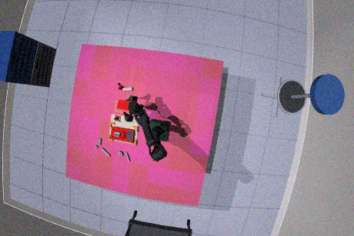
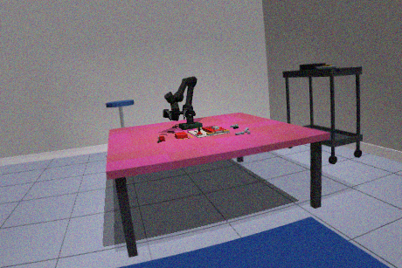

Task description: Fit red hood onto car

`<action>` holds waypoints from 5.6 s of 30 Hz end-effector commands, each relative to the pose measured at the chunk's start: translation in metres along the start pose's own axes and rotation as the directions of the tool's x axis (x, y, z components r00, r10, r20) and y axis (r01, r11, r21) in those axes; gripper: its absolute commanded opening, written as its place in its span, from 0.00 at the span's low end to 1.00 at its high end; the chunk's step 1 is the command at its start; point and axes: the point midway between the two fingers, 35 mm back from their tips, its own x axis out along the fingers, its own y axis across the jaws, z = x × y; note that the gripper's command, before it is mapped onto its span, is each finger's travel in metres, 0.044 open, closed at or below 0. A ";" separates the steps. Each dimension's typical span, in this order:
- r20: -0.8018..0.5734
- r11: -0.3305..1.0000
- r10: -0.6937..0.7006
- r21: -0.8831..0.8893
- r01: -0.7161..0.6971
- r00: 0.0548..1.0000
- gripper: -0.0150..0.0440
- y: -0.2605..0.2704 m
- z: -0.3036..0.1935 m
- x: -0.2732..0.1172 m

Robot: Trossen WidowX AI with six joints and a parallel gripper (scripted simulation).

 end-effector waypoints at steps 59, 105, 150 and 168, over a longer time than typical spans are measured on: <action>0.845 -0.998 -0.068 -0.053 -0.044 0.530 1.00 -0.005 -0.029 0.076; 0.854 -0.996 -0.063 -0.019 -0.089 0.516 1.00 -0.006 -0.009 0.089; 0.855 -0.996 -0.063 -0.020 -0.089 0.516 1.00 -0.010 0.017 0.103; 0.855 -0.996 -0.063 -0.020 -0.089 0.516 1.00 -0.010 0.023 0.108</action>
